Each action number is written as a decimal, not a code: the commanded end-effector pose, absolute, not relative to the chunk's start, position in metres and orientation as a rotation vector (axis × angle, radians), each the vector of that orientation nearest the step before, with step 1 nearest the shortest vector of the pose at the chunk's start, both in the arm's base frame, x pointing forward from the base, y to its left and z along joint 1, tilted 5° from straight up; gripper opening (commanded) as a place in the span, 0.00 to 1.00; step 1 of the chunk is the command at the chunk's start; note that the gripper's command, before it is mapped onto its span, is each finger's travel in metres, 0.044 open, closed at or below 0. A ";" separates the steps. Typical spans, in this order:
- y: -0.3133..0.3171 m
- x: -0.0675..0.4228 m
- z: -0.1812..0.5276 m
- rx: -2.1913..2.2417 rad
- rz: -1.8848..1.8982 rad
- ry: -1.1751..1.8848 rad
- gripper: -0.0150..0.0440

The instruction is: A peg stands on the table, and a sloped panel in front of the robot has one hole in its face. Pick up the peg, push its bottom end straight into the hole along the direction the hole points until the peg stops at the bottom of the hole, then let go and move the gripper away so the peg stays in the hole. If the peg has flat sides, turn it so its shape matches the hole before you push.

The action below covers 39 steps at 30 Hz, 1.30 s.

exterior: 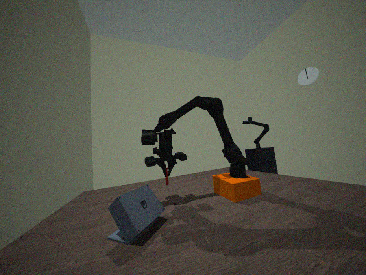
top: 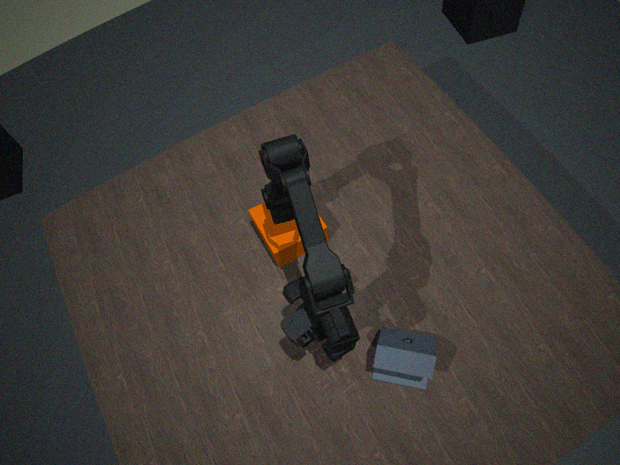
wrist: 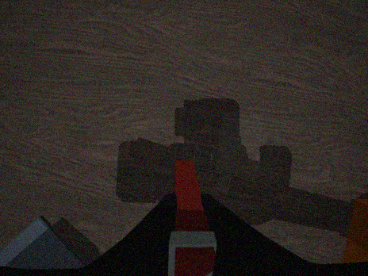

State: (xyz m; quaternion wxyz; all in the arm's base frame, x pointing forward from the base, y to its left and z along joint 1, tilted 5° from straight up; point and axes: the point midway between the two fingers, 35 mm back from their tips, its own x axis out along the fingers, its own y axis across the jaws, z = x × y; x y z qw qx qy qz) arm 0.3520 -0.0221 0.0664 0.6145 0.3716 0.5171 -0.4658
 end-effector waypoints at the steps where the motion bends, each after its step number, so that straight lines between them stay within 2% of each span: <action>1: -0.018 0.354 0.067 0.839 -1.068 1.178 0.25; 39: 0.032 0.363 0.073 0.662 -0.972 1.096 0.25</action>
